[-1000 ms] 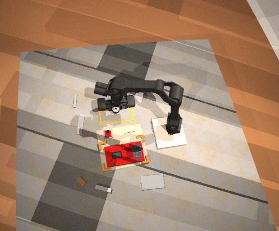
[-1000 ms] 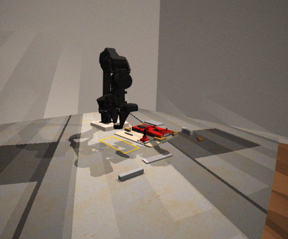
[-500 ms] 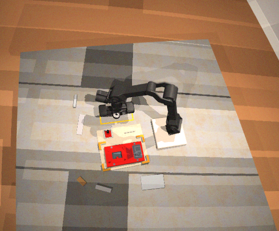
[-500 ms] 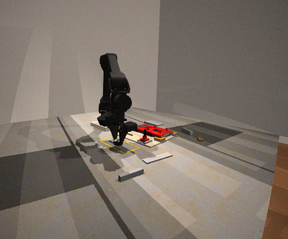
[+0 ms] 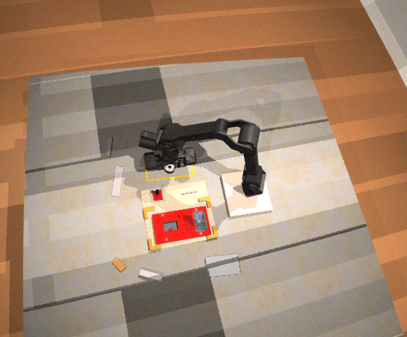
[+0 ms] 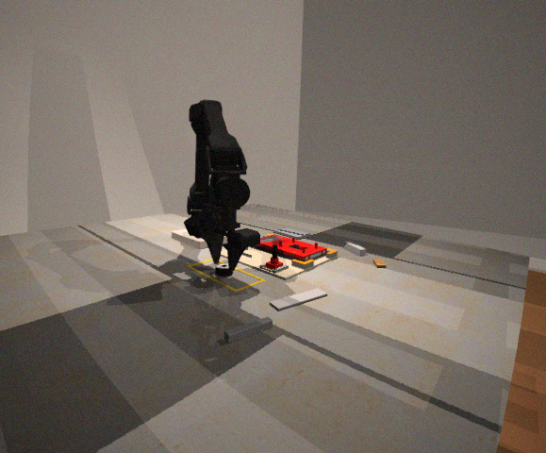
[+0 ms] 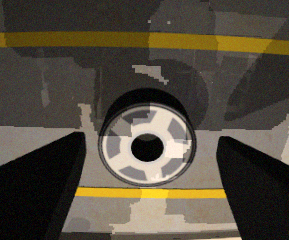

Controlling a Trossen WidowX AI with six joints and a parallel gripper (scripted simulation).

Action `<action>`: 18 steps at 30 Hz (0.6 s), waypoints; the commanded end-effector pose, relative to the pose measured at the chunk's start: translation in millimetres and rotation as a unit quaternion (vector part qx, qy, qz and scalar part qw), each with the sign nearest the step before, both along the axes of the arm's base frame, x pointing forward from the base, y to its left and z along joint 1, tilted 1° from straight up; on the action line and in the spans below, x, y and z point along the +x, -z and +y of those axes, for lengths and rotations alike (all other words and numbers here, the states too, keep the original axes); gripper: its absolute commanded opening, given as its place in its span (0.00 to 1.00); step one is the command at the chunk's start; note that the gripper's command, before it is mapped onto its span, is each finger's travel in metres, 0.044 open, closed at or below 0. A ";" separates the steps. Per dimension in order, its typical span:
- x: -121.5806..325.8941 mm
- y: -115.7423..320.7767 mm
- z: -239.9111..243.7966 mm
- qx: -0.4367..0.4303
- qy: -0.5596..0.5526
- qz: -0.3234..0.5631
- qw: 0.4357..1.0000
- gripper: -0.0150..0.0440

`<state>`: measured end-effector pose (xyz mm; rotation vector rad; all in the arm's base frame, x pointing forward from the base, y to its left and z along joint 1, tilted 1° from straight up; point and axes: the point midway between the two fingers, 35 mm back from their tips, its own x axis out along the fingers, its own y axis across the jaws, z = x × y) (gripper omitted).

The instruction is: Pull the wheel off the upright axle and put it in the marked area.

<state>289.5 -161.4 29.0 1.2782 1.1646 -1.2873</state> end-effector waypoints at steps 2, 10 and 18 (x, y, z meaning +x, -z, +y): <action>2.5 -27.3 -1.2 -0.003 -0.001 -0.005 1.000 0.76; -5.1 -53.4 3.6 -0.004 -0.001 -0.006 1.000 0.90; -53.6 -88.7 30.9 -0.003 -0.002 -0.003 1.000 1.00</action>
